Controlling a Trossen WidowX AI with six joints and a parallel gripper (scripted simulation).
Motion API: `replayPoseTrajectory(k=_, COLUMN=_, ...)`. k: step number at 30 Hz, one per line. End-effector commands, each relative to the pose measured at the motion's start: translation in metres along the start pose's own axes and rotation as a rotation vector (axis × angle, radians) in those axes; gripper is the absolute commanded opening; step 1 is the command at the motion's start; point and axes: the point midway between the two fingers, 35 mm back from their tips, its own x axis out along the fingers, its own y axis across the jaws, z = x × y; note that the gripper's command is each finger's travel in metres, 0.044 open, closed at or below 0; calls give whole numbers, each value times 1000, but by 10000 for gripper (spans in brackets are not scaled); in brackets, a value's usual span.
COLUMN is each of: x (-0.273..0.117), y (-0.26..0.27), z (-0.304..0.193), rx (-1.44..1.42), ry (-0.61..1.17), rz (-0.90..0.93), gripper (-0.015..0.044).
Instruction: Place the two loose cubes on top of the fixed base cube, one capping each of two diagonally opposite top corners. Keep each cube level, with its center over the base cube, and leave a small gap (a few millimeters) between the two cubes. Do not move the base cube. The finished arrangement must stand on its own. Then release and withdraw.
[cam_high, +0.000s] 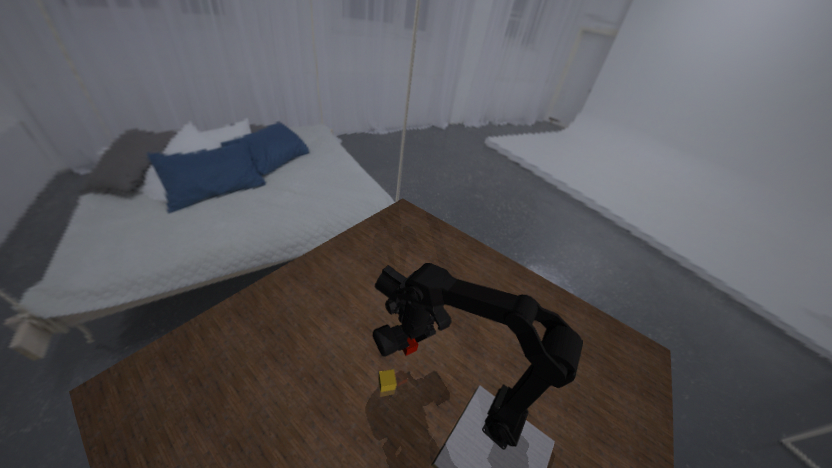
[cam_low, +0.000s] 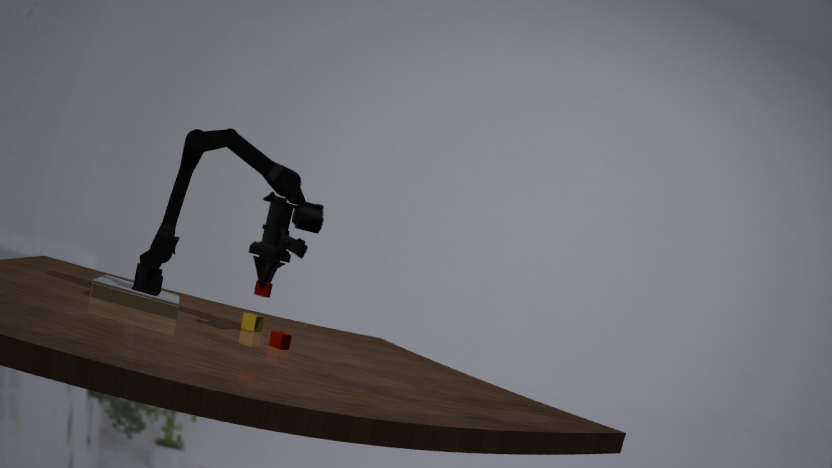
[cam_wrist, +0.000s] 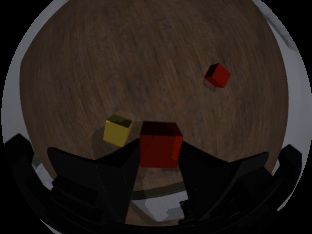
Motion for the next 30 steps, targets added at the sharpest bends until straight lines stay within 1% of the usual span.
replayPoseTrajectory(k=1, x=3, y=10, z=1, rx=-68, ry=-2, rz=-4, gripper=105)
replayPoseTrajectory(k=24, x=25, y=78, z=-11, rx=-500, ry=-2, rz=2, gripper=105)
replayPoseTrajectory(k=30, x=26, y=80, z=-12, rx=-513, ry=-2, rz=2, gripper=105)
